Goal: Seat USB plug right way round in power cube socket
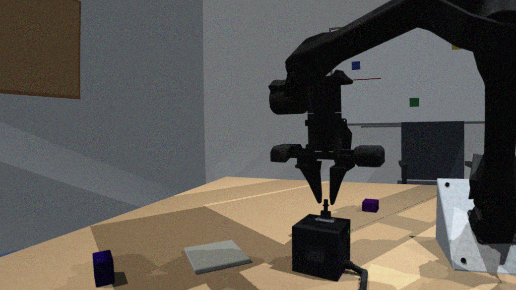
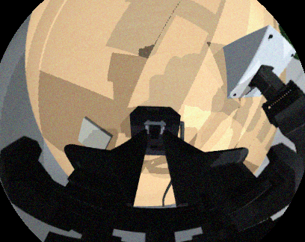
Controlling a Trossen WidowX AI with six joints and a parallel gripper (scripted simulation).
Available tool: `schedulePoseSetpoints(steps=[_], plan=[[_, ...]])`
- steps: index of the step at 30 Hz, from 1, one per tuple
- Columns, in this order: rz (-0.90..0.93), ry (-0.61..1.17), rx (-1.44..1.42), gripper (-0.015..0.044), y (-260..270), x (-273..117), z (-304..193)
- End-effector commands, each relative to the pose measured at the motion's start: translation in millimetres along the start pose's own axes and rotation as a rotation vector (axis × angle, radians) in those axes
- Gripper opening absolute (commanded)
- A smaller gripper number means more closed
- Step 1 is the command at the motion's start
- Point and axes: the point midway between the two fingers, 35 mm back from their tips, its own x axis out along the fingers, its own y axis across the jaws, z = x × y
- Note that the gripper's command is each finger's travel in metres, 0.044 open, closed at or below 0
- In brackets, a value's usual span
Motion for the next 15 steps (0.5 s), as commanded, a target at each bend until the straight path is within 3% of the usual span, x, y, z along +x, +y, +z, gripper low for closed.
schedulePoseSetpoints(steps=[1,15], plan=[[0.000,0.000,0.001,0.0095,-0.1,-0.1,0.0],[0.000,0.000,0.000,0.0095,0.0,-11.0,0.4]])
